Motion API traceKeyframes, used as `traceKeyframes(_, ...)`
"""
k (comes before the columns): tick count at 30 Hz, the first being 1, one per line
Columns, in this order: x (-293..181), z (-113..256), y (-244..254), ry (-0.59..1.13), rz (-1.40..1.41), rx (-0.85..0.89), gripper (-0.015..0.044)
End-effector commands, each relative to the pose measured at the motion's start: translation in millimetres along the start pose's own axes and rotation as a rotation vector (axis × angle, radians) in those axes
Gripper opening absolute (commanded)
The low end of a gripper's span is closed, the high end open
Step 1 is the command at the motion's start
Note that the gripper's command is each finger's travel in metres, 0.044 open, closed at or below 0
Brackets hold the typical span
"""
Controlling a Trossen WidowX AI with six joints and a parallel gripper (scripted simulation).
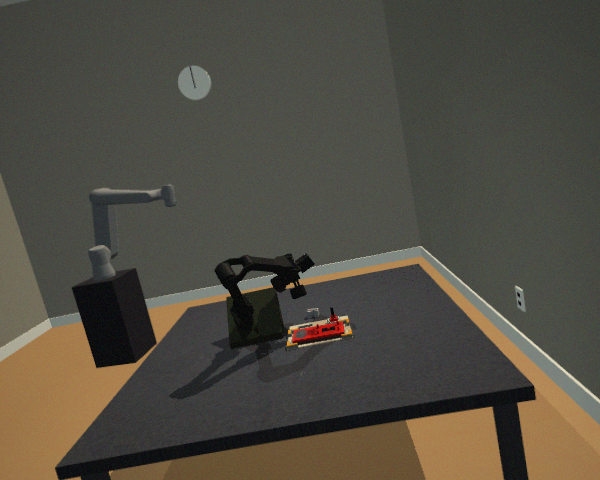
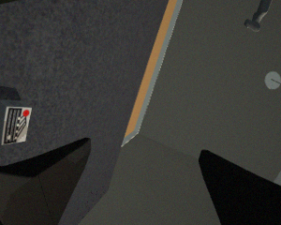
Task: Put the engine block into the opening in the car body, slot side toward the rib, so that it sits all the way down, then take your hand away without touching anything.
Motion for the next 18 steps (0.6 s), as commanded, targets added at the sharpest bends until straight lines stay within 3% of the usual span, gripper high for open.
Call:
traceKeyframes(1, 0, 0, 0, 0.0, 0.0, 0.0, 0.0426)
traceKeyframes(7, -3, -5, 2, -0.04, -0.061, 0.061, 0.044)
traceKeyframes(18, -18, -28, 6, -0.164, -0.236, 0.347, 0.044)
Point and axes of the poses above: the point midway between the two fingers, 35 mm back from their tips, its own z axis back along the fingers, its own y axis across the jaws, x = y × z, the point moved 7 cm from there along z, back along the fingers, and after that the axes turned 8 degrees about z, right-handed, at the moved point
